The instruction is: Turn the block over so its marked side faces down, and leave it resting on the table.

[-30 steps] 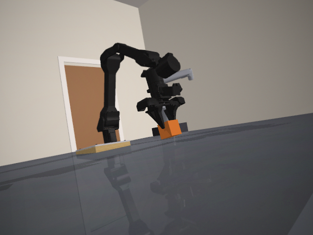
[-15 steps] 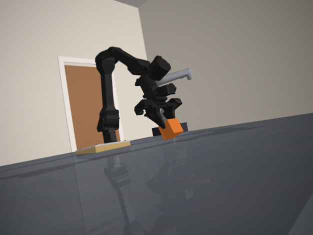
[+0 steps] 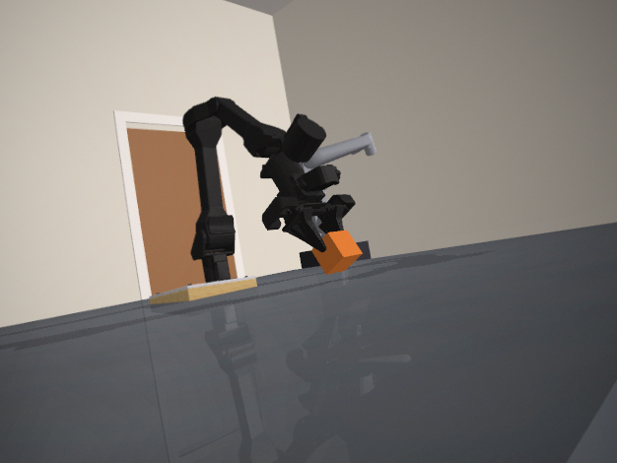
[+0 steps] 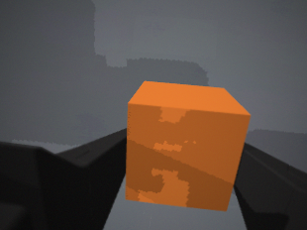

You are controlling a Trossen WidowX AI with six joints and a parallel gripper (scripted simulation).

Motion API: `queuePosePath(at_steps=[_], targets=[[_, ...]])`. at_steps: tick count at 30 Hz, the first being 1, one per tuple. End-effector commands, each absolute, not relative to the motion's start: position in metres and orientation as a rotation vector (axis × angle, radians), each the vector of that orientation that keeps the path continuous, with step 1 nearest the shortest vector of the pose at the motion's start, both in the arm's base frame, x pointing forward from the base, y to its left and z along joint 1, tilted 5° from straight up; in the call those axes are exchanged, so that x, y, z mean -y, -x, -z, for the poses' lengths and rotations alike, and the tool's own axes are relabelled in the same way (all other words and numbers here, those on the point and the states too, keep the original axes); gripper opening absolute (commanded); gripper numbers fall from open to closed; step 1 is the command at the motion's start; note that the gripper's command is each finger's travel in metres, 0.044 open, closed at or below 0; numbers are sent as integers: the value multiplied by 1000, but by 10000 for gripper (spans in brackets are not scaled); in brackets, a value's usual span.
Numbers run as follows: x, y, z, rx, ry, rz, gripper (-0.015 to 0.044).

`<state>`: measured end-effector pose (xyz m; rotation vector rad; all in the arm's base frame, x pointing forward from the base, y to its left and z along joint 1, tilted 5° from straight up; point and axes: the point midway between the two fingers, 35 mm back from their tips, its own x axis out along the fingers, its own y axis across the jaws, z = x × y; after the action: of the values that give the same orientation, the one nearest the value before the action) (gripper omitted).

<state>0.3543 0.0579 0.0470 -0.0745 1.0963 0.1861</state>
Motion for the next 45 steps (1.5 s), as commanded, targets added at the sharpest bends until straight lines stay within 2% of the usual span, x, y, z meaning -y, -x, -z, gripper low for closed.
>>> queuePosePath(at_steps=[1, 16, 31, 45], targets=[[-59, -357, -46, -1047, 65, -186, 0], [-60, -365, -22, -812, 42, -188, 0], [-59, -352, -20, -581, 19, -190, 0], [-58, -350, -23, -539, 14, -190, 0]])
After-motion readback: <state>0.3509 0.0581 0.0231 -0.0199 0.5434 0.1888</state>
